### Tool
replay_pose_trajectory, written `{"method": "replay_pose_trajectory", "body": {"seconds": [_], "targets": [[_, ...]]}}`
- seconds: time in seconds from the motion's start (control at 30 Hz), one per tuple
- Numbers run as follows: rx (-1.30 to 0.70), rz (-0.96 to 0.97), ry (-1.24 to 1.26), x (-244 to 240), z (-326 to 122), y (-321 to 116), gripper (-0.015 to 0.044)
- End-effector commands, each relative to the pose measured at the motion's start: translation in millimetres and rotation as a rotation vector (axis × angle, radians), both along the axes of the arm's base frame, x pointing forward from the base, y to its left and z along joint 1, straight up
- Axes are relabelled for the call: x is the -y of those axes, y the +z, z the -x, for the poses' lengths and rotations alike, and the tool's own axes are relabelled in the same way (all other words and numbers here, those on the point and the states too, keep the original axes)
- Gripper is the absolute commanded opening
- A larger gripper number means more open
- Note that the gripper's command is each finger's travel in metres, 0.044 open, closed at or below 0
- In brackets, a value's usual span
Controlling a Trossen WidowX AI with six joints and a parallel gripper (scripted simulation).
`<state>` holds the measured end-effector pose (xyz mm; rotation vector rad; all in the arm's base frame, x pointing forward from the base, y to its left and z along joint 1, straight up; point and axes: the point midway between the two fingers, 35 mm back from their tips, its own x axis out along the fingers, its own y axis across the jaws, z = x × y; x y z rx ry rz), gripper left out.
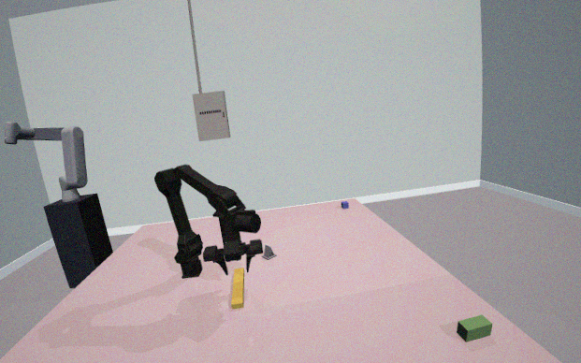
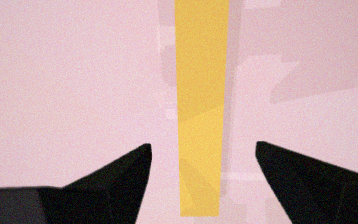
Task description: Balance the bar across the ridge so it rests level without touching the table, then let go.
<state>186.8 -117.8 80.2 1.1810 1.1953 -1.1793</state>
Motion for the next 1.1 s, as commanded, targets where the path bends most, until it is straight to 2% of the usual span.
{"method": "replay_pose_trajectory", "body": {"seconds": [0.0,0.63,1.07], "targets": [[-0.001,-0.007,-0.005,-1.2,0.8,-9.1,0.0315],[-0.001,-0.007,-0.005,-1.0,0.4,-33.8,0.0315],[-0.001,-0.007,-0.005,-1.0,0.4,-34.9,0.0315]]}}
